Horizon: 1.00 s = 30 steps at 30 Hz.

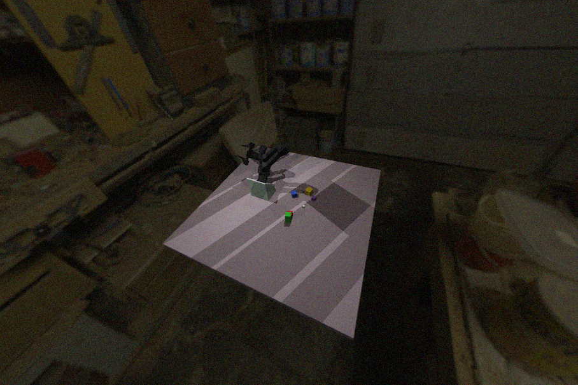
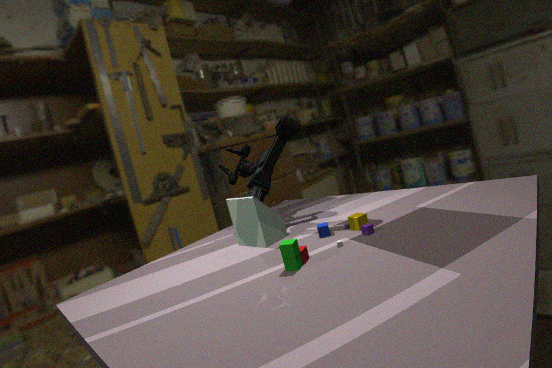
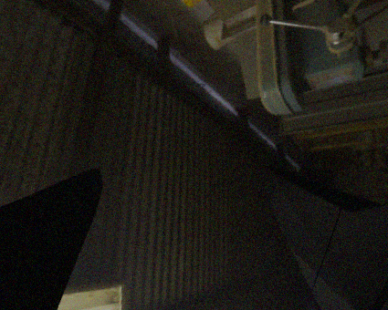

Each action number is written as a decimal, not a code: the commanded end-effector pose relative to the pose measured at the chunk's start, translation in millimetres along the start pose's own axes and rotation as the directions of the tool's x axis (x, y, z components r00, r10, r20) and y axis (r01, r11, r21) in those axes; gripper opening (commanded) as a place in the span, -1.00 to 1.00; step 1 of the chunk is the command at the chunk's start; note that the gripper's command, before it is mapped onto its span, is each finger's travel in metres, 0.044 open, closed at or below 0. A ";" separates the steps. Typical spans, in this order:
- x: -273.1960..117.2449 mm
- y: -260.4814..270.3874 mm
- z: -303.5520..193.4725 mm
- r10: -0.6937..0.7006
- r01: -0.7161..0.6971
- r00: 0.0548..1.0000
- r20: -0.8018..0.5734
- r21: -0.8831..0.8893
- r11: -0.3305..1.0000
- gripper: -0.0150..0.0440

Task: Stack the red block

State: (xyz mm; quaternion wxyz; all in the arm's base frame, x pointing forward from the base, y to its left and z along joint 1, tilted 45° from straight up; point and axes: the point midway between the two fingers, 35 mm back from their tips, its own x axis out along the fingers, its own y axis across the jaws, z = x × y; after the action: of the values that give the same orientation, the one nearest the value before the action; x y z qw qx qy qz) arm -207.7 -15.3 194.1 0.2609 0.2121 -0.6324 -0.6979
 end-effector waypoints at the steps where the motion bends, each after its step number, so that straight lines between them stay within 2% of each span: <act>1: -0.2 0.3 0.6 0.000 0.000 1.000 0.003 -0.001 1.000 0.95; 4: -3.9 4.2 9.0 0.001 0.000 0.999 0.048 -0.020 1.000 1.00; 15: -46.2 10.1 73.4 -0.035 0.046 0.931 0.363 -0.022 0.999 1.00; 22: -88.0 10.3 108.8 -0.068 0.083 0.831 0.553 -0.003 0.997 1.00; 30: -145.8 10.2 137.5 -0.108 0.122 0.669 0.735 0.034 0.992 1.00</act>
State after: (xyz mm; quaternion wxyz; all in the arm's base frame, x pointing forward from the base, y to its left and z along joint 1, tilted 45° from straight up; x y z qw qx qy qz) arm -191.8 159.4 214.7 -0.0175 -0.0212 -0.6641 -0.7471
